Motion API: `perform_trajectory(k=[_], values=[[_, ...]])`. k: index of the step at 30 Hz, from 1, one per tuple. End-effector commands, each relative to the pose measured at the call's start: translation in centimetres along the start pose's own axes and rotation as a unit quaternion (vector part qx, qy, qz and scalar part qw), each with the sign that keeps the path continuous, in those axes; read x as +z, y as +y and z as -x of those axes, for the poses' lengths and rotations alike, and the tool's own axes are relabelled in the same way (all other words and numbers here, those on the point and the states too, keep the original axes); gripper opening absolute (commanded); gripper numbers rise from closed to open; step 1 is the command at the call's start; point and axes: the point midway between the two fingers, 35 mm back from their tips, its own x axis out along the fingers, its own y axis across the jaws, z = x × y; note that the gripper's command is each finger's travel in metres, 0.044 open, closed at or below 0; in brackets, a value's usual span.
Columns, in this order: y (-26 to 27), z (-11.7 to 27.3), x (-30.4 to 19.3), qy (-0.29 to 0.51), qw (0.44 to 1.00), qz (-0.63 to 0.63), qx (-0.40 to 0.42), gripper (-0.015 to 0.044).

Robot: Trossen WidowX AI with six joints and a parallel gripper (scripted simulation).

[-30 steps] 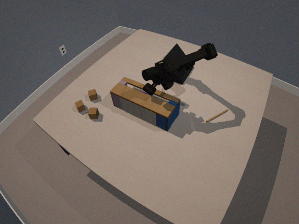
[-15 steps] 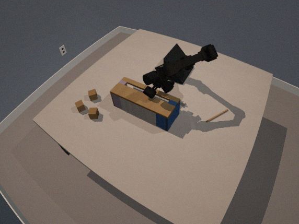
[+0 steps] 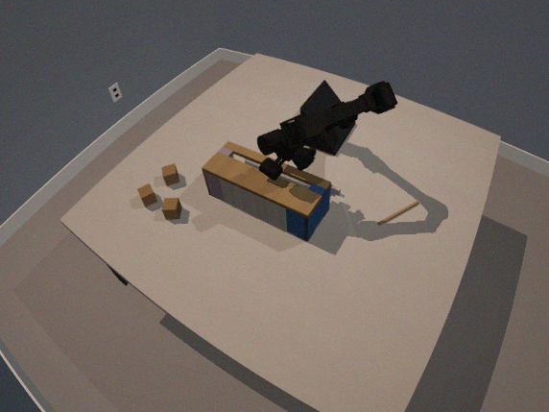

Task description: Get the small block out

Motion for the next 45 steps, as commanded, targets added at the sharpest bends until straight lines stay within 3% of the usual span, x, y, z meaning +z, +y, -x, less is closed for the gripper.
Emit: perform_trajectory(k=[1,45], values=[[0.0,-0.3,-1.1,0.003,1.0,0.001,-0.001,0.04],[0.0,-3.1,-9.1,0.005,1.0,0.002,-0.002,0.04]])
